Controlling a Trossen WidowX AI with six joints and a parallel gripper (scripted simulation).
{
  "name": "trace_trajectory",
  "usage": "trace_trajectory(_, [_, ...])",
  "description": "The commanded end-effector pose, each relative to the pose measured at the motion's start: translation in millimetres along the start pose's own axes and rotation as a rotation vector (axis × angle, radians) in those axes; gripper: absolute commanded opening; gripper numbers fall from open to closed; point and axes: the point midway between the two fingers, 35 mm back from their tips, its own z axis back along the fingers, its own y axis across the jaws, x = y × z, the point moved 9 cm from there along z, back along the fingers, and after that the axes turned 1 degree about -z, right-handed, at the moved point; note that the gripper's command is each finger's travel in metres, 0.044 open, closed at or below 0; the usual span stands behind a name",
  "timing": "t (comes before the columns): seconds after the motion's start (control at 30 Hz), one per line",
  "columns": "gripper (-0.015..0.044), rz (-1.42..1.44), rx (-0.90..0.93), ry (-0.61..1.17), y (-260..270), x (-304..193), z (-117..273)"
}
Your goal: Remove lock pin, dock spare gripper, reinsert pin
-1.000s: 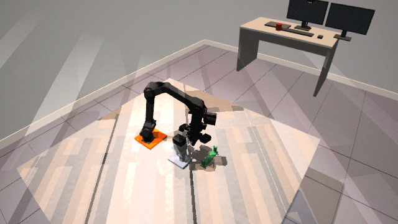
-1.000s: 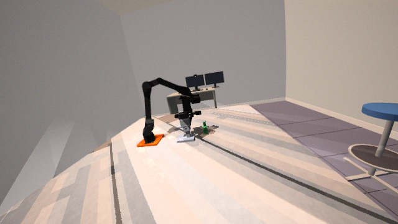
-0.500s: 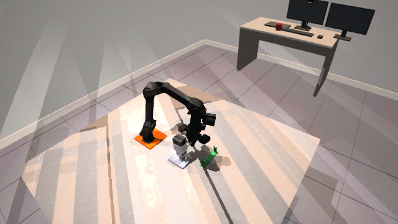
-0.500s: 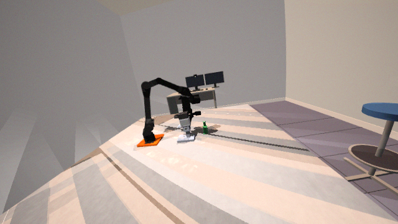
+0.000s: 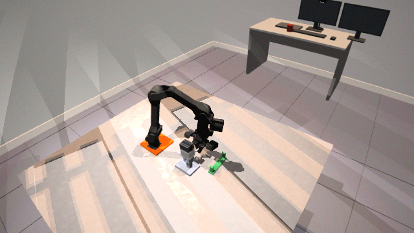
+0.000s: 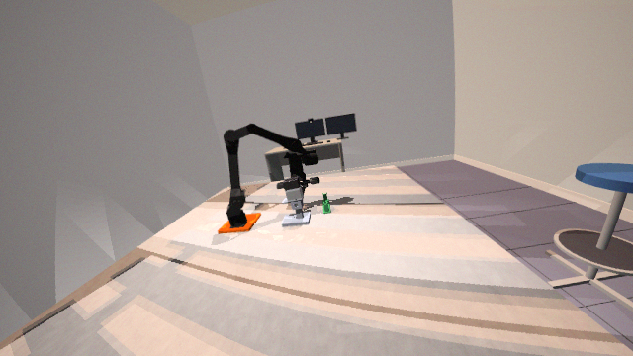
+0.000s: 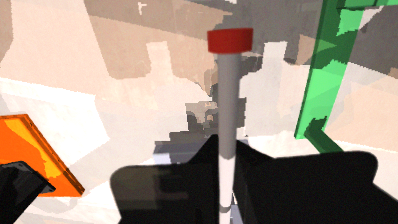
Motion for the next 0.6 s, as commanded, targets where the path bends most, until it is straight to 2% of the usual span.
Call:
trace_trajectory(0.0, [0.0000, 0.001, -0.001, 0.003, -0.3, -3.1, -1.0])
trace_trajectory(0.57, [0.0000, 0.001, 0.001, 0.002, -0.7, -10.5, -2.8])
